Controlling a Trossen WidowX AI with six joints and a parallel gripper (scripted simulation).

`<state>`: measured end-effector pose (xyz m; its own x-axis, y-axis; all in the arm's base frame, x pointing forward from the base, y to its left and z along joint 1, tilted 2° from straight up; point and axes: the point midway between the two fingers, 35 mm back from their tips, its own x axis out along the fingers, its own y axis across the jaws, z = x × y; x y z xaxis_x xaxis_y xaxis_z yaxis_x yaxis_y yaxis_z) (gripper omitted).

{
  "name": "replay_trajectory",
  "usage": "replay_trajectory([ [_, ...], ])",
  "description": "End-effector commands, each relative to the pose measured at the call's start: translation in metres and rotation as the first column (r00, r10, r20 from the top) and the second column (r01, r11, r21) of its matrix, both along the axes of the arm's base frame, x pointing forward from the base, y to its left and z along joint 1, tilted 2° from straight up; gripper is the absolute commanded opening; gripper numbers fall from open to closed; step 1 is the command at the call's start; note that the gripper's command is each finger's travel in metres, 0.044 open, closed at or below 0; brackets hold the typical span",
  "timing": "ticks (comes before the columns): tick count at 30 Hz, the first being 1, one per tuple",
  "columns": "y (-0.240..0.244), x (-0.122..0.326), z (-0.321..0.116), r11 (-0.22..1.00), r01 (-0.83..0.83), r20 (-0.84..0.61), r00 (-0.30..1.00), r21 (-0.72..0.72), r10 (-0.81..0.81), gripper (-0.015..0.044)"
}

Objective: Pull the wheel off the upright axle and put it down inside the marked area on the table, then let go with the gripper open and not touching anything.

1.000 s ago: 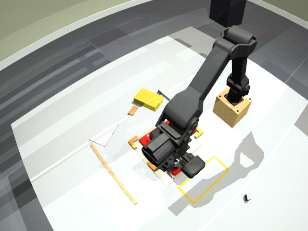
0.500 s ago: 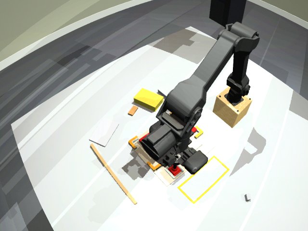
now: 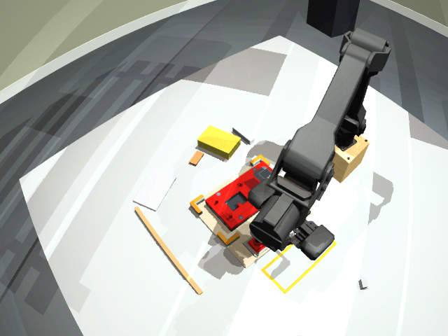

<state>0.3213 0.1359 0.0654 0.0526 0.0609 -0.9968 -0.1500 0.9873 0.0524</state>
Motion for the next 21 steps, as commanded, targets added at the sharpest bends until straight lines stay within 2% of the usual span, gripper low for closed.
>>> replay_trajectory([
  [1, 0.013, -0.014, -0.001, 1.000, 0.005, -0.005, 1.000, -0.007, -0.005, 0.0000],
  [10, 0.038, -0.040, 0.001, 1.000, 0.005, -0.008, 1.000, -0.005, -0.005, 0.0000],
  [21, 0.039, -0.040, -0.018, 1.000, 0.005, -0.008, 1.000, -0.005, -0.005, 0.0000],
])
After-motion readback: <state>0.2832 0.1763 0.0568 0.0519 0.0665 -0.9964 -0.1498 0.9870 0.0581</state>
